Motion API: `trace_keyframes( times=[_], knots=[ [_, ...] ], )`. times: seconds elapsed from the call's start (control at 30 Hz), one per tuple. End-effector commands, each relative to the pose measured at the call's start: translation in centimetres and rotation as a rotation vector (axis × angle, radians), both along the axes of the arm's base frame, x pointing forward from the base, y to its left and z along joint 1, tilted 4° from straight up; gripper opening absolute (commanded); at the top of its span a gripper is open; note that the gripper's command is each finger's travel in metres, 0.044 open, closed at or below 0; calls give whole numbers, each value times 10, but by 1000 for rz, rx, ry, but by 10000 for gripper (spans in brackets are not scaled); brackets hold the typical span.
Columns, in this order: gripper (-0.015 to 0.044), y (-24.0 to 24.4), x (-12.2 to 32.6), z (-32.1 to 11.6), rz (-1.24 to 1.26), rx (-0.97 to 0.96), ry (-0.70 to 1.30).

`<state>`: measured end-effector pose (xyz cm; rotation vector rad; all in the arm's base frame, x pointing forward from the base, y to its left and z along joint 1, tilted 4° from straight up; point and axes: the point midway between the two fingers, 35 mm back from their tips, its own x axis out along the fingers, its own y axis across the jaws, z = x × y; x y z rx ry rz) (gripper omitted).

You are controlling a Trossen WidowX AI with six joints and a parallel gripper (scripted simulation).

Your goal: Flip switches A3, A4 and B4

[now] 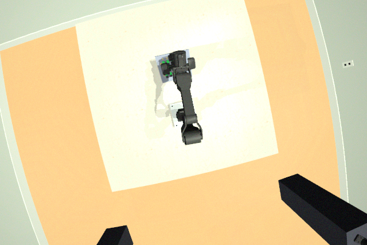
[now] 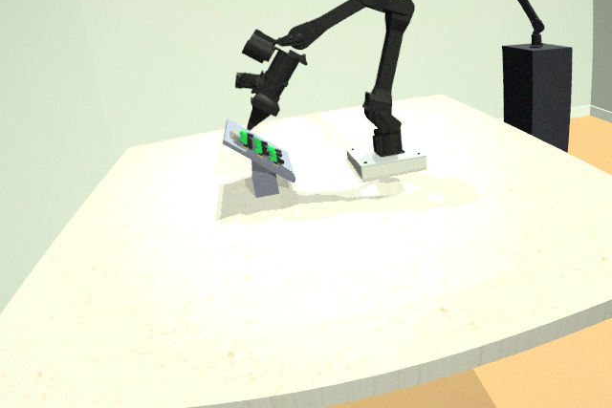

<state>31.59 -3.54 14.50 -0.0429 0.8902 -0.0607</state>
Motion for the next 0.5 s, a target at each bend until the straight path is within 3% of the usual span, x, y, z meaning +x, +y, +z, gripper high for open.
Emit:
trace_keyframes(
  times=[0.0,0.23,0.47],
  knots=[
    [0,3,-25,36,6,-3,-40],
    [0,4,-33,40,7,-3,-42],
    [0,3,-76,2,7,-3,-38]
  ],
)
